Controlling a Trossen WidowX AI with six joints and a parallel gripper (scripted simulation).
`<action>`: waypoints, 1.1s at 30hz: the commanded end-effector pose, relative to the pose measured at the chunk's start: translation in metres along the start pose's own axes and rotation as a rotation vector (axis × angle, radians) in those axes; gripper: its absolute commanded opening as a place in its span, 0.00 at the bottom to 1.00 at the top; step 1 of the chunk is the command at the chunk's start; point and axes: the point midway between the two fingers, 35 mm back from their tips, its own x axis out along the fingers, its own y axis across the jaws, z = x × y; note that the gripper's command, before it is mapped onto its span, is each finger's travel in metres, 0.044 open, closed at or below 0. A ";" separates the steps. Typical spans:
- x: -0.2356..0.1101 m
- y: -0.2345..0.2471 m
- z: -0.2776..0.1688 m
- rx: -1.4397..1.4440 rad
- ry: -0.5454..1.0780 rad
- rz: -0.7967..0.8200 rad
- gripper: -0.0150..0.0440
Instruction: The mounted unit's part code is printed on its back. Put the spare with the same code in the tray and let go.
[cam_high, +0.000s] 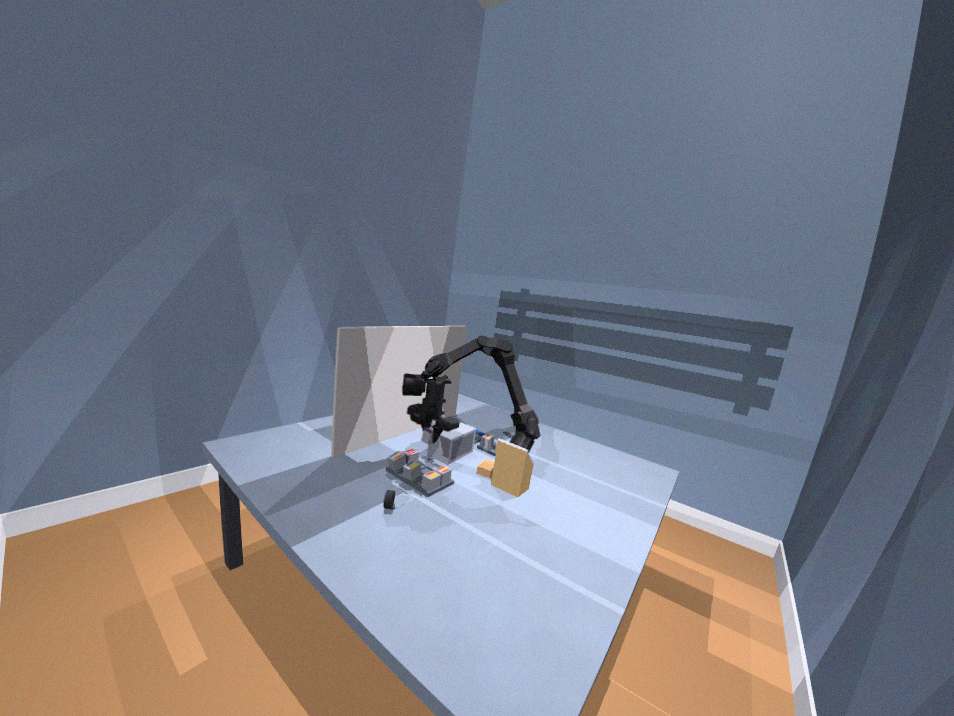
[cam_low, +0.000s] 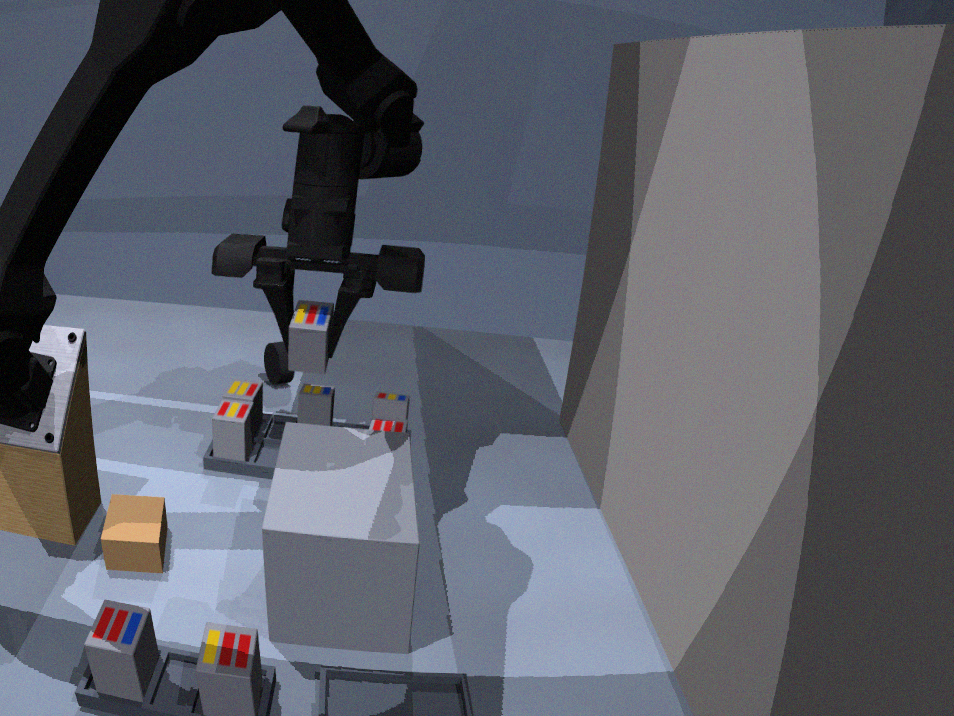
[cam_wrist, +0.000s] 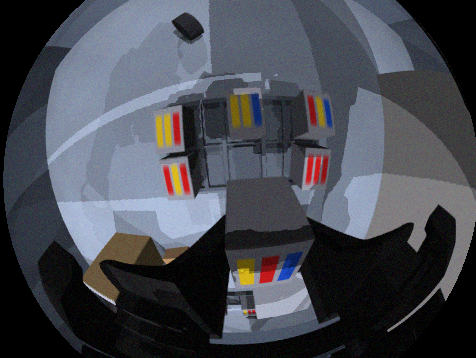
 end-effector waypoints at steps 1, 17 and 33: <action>-0.023 -0.004 0.000 0.011 -0.014 -0.007 0.25; -0.058 -0.048 -0.055 0.000 -0.049 -0.001 0.25; -0.059 -0.103 -0.179 -0.002 -0.067 -0.014 0.25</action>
